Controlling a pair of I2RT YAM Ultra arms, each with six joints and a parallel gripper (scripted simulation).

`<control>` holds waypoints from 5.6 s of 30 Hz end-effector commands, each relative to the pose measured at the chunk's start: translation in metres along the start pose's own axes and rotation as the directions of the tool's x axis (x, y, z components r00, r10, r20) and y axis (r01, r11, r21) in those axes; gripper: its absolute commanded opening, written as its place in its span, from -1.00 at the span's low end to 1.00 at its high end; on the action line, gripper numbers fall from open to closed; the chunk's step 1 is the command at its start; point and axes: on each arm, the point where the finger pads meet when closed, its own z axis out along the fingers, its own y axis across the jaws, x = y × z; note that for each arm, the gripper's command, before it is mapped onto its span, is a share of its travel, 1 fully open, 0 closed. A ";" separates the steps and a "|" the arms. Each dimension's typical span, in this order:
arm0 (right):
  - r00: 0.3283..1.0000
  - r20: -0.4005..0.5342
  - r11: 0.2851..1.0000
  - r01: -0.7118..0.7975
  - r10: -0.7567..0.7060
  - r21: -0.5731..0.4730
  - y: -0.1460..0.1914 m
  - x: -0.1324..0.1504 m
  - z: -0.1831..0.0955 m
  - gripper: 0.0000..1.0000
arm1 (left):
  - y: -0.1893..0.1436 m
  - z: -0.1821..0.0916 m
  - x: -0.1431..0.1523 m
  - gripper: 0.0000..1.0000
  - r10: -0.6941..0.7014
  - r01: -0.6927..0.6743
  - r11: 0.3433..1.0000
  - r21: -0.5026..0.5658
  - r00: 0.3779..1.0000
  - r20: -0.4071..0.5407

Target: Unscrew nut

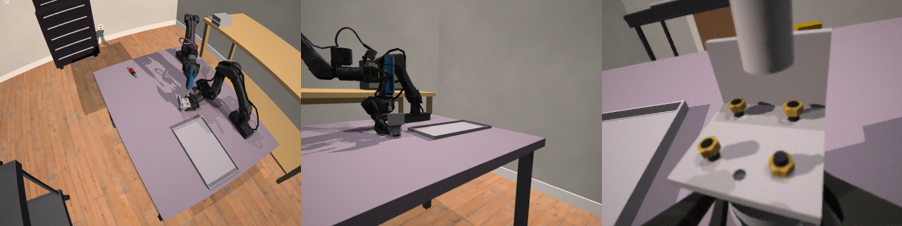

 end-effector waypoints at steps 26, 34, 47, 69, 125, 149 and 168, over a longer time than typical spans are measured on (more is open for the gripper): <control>0.989 0.144 1.000 -0.015 0.015 -0.003 0.003 -0.029 0.000 -0.17 | -0.001 0.000 -0.002 0.17 0.001 -0.001 1.000 -0.002 1.000 0.004; 0.989 0.147 1.000 -0.015 0.015 -0.003 0.003 -0.028 -0.001 -0.17 | -0.001 0.000 -0.002 0.17 0.001 -0.001 1.000 -0.002 1.000 0.004; 0.988 0.153 1.000 -0.016 0.016 -0.005 0.003 -0.029 -0.001 -0.17 | -0.001 0.000 -0.002 0.17 0.001 -0.001 1.000 -0.002 1.000 0.004; 0.989 0.144 1.000 -0.015 0.016 -0.005 0.004 -0.025 -0.001 -0.17 | -0.001 0.000 -0.002 0.17 0.001 -0.001 1.000 -0.002 1.000 0.004; 0.994 0.104 1.000 -0.012 0.012 -0.003 0.001 -0.005 -0.003 -0.17 | -0.001 0.000 -0.002 0.17 0.001 -0.001 1.000 -0.002 1.000 0.004; 0.990 0.139 1.000 -0.014 0.015 -0.004 0.002 -0.006 0.002 -0.17 | -0.001 0.000 -0.002 0.17 0.001 -0.001 1.000 -0.002 1.000 0.004; 0.986 0.166 1.000 -0.016 0.016 -0.004 0.000 -0.017 0.000 -0.17 | -0.001 0.000 -0.002 0.17 0.001 -0.001 1.000 -0.002 1.000 0.004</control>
